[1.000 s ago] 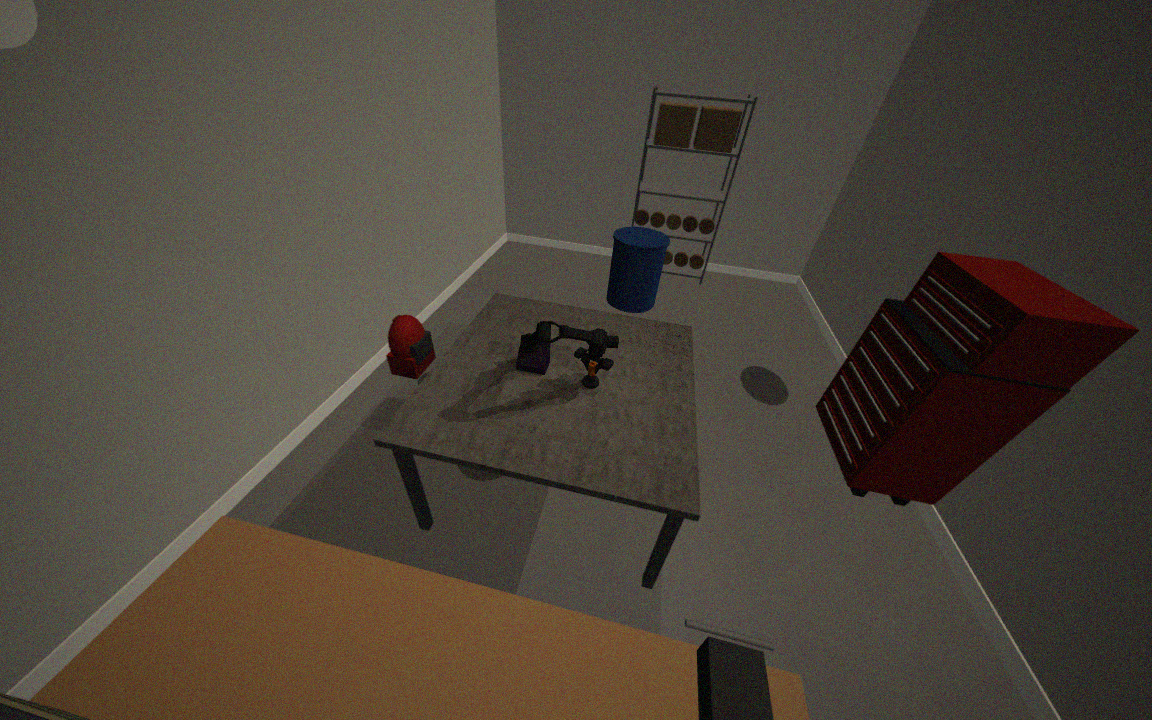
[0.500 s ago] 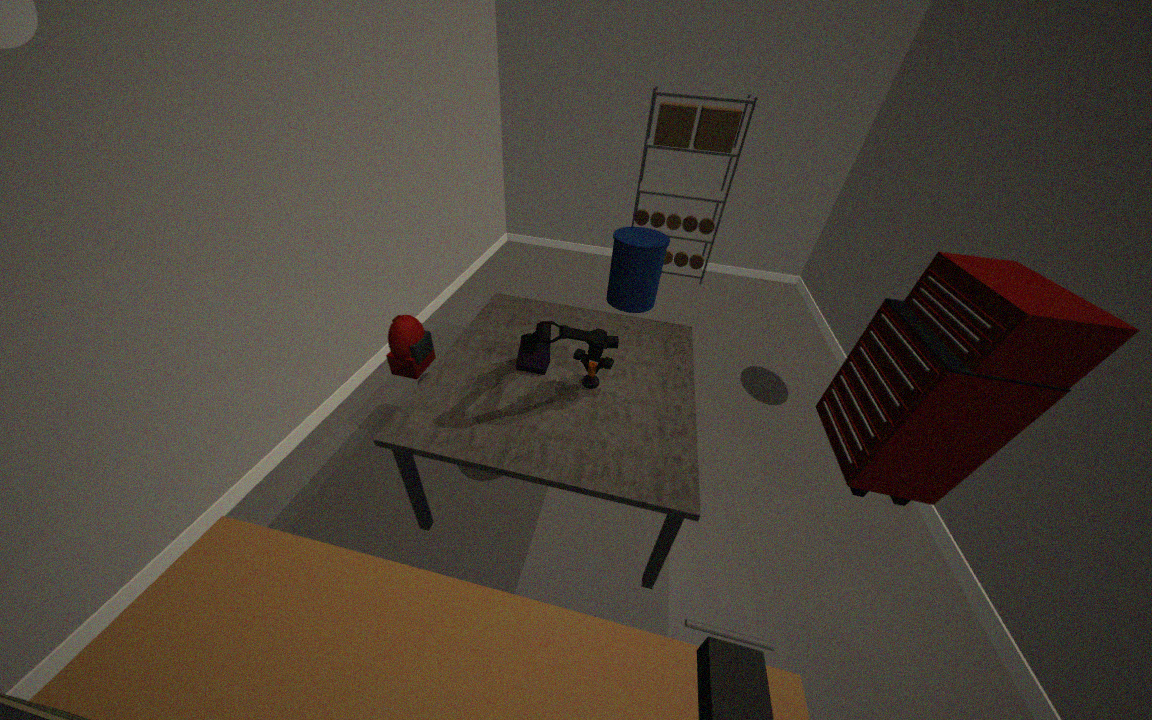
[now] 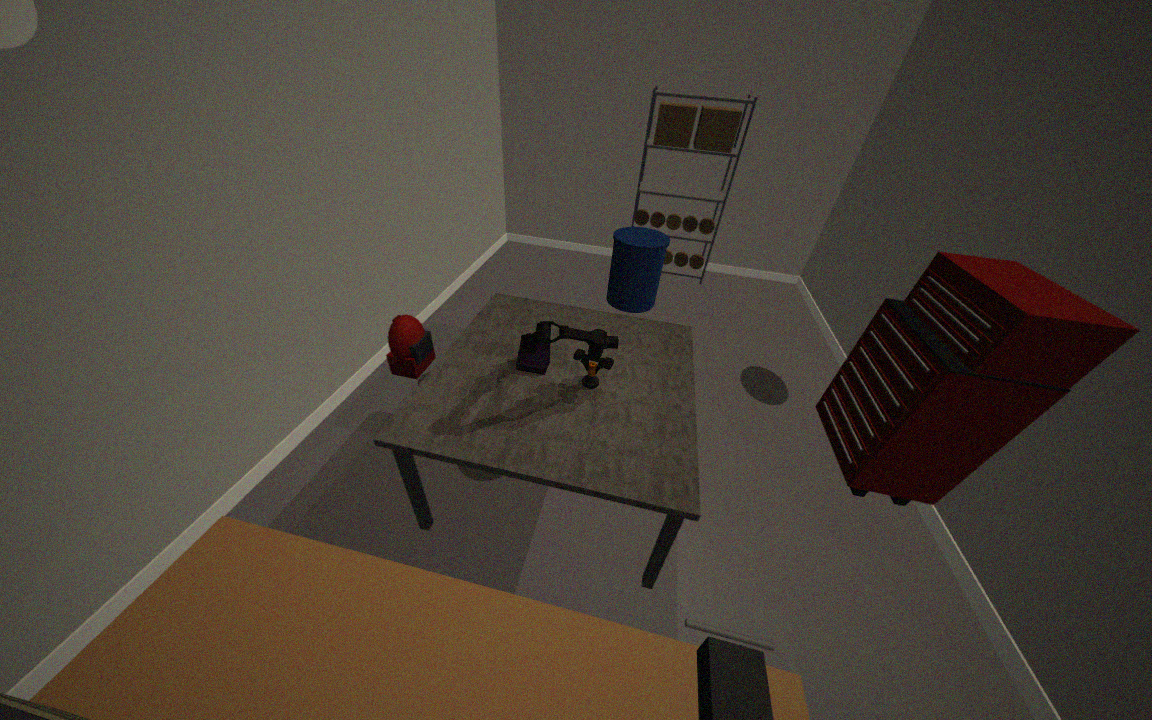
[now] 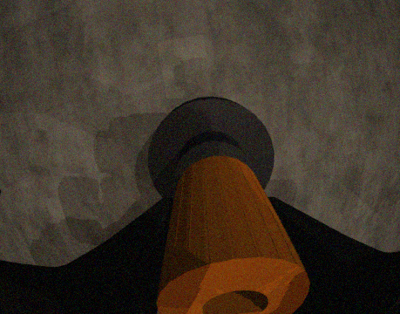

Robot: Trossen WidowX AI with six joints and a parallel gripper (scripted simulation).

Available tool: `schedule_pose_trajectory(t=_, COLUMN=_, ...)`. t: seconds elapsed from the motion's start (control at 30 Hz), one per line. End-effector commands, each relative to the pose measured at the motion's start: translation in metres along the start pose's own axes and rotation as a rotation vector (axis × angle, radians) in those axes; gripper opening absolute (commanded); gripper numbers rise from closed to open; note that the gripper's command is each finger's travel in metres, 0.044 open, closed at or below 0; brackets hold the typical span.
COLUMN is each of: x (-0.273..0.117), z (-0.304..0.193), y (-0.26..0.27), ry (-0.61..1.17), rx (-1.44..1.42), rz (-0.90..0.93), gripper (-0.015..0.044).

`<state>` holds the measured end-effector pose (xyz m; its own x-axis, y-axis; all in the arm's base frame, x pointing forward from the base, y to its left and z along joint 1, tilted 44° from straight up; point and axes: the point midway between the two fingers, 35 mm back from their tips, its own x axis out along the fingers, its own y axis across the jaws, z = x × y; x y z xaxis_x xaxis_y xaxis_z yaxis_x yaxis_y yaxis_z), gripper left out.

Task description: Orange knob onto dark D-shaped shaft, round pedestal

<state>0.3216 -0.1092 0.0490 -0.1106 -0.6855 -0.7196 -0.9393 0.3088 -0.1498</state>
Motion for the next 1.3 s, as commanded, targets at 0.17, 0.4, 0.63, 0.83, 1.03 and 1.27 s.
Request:
schedule_pose_trajectory(t=0.17, x=0.0009, z=0.0001, y=-0.0004, ry=0.0, rx=0.0, rz=-0.002, gripper=0.0)
schedule_pose_trajectory(t=0.4, x=-0.0044, z=-0.0002, y=-0.0002, ry=0.0, rx=-0.009, rz=-0.002, gripper=0.0)
schedule_pose_trajectory(t=0.63, x=-0.0037, z=0.0007, y=-0.0008, ry=0.0, rx=-0.21, rz=-0.002, gripper=0.0)
schedule_pose_trajectory(t=0.83, x=-0.0015, z=0.0006, y=-0.0001, ry=0.0, rx=-0.21, rz=-0.002, gripper=0.0)
schedule_pose_trajectory(t=1.03, x=0.0, z=-0.0002, y=-0.0002, ry=0.0, rx=-0.21, rz=-0.002, gripper=0.0)
schedule_pose_trajectory(t=1.27, x=0.0001, z=-0.0004, y=-0.0004, ry=0.0, rx=-0.21, rz=-0.002, gripper=0.0)
